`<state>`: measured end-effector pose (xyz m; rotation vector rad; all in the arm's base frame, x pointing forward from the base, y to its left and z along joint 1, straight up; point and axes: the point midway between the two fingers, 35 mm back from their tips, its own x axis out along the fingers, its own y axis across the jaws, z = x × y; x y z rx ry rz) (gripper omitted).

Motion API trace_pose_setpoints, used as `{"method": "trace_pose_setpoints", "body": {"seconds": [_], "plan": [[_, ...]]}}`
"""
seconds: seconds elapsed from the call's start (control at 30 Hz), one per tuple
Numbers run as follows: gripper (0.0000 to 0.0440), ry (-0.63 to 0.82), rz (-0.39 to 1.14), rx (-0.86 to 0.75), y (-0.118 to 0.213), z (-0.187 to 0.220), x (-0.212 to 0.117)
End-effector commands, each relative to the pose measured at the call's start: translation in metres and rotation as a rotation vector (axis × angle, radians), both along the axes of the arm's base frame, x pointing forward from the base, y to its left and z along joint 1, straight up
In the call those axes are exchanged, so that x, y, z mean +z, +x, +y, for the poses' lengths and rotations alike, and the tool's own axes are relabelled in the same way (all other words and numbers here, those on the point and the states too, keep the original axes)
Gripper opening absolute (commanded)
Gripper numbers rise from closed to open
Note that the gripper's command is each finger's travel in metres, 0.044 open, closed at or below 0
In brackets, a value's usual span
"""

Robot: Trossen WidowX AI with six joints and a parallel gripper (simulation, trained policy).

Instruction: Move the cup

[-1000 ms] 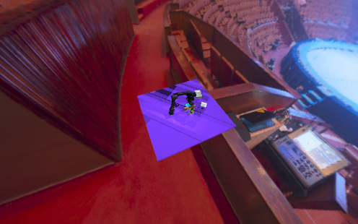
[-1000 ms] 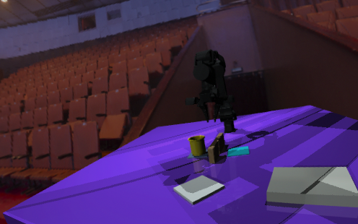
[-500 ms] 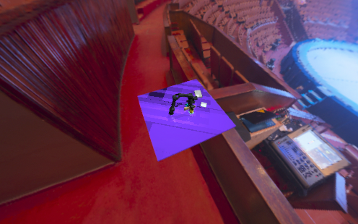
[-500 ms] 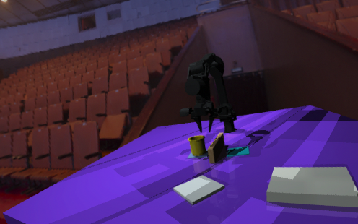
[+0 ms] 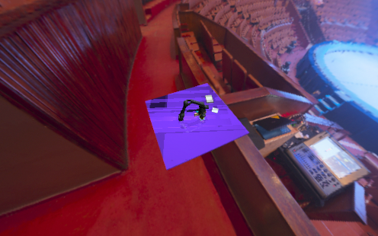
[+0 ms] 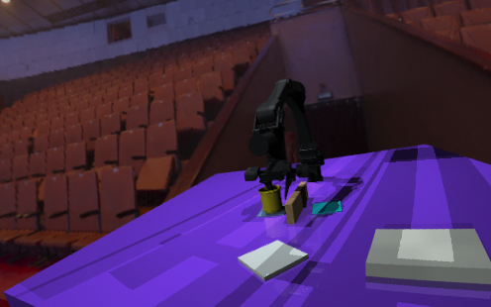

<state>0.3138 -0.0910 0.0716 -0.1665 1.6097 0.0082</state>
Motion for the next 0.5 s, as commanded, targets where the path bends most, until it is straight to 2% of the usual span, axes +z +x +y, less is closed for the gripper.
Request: {"method": "trace_pose_setpoints", "body": {"seconds": [0.0, 0.13, 0.2, 0.47], "plan": [[0.0130, 0.010, 0.009, 0.034, -0.001, 0.000, -0.009], [0.0036, 0.010, 0.014, 0.079, -0.001, -0.002, -0.009], [0.0005, 0.010, 0.016, 0.098, -0.001, -0.002, -0.008], [0.0016, 0.018, -0.011, 0.140, 0.004, -0.002, 0.011]]}}
